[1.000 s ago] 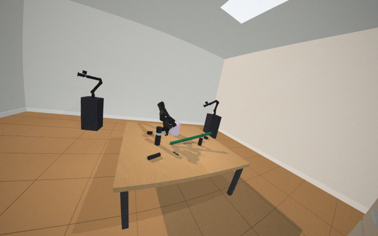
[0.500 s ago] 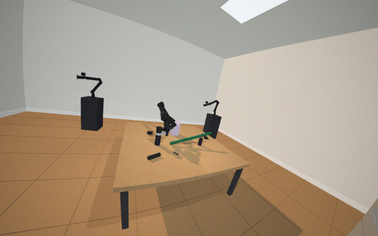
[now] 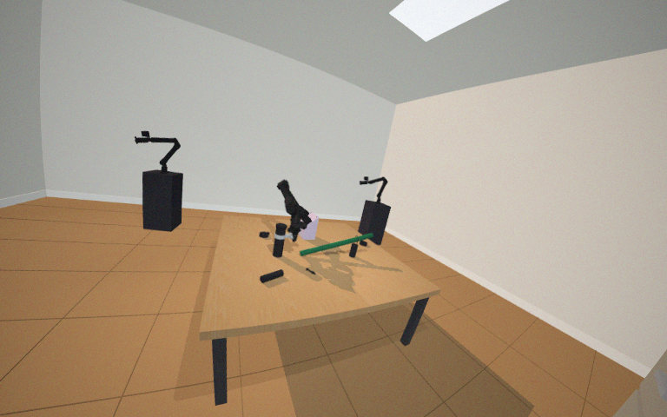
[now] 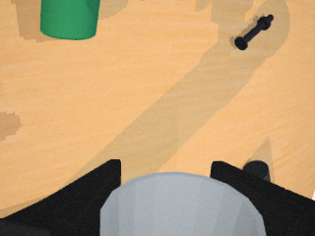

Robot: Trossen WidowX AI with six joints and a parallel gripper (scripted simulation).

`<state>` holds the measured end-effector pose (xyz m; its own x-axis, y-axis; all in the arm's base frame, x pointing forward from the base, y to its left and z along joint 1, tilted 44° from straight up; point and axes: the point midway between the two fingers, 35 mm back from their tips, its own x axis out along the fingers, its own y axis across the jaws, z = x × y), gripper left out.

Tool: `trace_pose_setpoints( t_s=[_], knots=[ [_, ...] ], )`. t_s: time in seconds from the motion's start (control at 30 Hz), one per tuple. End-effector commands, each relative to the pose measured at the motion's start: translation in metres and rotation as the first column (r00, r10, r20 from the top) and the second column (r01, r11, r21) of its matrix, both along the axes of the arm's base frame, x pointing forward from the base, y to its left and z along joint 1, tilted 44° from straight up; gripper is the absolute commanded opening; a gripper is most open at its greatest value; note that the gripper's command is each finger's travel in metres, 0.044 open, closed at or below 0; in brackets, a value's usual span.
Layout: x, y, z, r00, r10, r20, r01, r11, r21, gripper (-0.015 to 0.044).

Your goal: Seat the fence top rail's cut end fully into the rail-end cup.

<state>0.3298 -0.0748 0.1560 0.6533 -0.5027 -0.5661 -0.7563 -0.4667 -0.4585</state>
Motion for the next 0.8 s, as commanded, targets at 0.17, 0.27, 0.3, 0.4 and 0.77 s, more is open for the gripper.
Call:
trace_pose_setpoints(
  t_s=[0.17,0.27,0.3,0.4,0.77],
  knots=[
    [0.0039,0.0010,0.0011,1.000,-0.019,0.025,0.019,1.000,0.008,0.0000],
    [0.0029,0.0009,0.0010,1.000,-0.012,0.018,0.012,1.000,0.006,0.0000],
    [0.0026,0.0008,0.0009,1.000,-0.009,0.016,0.009,1.000,0.006,0.0000],
    [0.0017,0.0007,0.0008,1.000,-0.002,0.009,0.002,1.000,0.004,0.0000],
    [0.0011,0.0001,0.0005,1.000,-0.008,0.009,0.008,1.000,0.005,0.0000]
  ],
)
